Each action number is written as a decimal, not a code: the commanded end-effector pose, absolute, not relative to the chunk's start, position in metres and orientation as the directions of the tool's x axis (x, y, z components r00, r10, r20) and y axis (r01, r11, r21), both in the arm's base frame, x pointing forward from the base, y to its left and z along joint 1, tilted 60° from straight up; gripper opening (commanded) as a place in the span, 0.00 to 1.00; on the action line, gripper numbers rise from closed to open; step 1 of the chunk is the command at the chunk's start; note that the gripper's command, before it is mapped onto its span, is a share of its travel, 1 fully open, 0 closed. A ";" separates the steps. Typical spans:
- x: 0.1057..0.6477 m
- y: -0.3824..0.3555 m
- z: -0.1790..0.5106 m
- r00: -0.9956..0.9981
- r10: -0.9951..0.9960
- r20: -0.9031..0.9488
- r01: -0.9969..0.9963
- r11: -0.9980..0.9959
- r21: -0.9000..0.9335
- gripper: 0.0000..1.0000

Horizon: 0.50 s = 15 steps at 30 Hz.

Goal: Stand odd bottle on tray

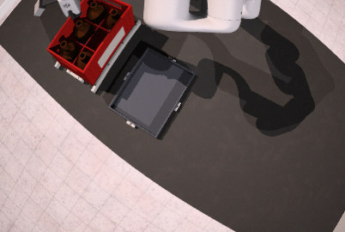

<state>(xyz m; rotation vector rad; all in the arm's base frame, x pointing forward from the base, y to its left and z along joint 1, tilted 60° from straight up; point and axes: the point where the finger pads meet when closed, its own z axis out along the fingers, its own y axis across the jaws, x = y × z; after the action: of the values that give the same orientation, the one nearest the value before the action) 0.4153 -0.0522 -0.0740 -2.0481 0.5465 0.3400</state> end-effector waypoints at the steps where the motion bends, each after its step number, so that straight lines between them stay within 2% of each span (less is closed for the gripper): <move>1: 0.422 -0.055 -0.077 0.862 -0.239 -0.448 -0.507 -0.443 -0.739 0.00; 3: 0.422 -0.055 -0.077 0.862 -0.239 -0.448 -0.507 -0.443 -0.739 0.00; 4: 0.422 -0.055 -0.077 0.862 -0.239 -0.448 -0.507 -0.443 -0.739 0.65; 15: 0.422 -0.055 -0.077 0.862 -0.239 -0.448 -0.507 -0.443 -0.739 0.65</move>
<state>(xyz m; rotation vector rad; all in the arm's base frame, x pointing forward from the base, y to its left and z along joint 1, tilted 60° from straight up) 0.4210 -0.0535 -0.0774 -2.0440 0.5428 0.3465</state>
